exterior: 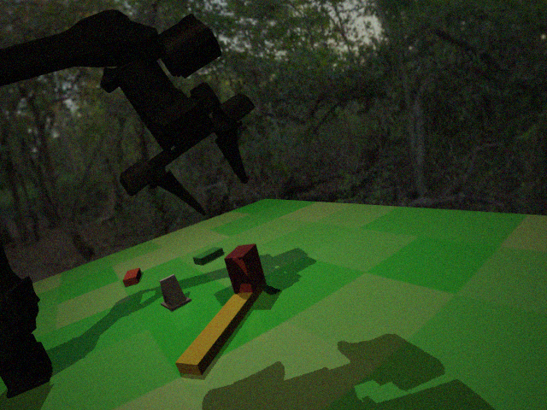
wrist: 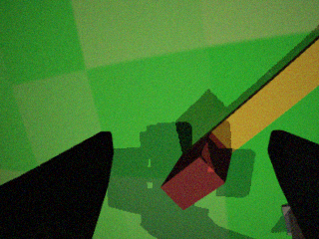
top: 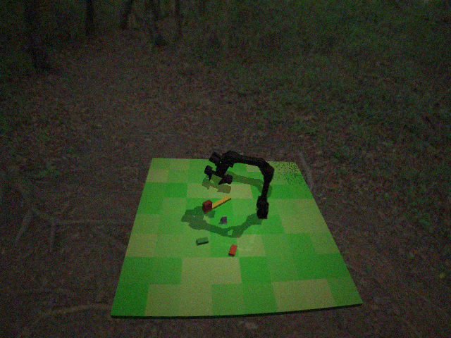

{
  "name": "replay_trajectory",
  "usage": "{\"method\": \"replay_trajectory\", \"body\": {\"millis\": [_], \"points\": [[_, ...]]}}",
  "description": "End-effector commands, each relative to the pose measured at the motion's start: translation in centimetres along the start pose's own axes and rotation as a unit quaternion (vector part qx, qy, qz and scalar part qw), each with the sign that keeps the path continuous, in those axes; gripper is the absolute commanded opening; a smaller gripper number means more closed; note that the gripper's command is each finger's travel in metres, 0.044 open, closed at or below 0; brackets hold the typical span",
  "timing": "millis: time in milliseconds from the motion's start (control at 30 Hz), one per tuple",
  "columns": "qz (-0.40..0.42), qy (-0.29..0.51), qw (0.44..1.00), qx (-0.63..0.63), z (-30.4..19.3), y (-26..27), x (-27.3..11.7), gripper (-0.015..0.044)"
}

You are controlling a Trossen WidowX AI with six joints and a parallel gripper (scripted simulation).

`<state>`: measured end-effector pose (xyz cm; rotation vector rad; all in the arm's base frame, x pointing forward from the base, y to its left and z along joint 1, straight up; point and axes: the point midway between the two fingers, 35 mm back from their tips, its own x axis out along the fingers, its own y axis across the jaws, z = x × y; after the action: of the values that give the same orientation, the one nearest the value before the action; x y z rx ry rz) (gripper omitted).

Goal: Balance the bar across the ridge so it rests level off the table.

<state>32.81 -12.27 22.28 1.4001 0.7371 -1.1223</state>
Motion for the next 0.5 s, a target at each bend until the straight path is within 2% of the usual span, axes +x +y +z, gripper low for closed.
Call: {"method": "replay_trajectory", "body": {"millis": [0,467], "points": [[-0.025,0.010,0.998,0.058,-0.7,-0.2,0.5,0.0315],[-0.123,0.006,0.962,0.242,-2.6,-1.9,2.1,0.0315]]}}
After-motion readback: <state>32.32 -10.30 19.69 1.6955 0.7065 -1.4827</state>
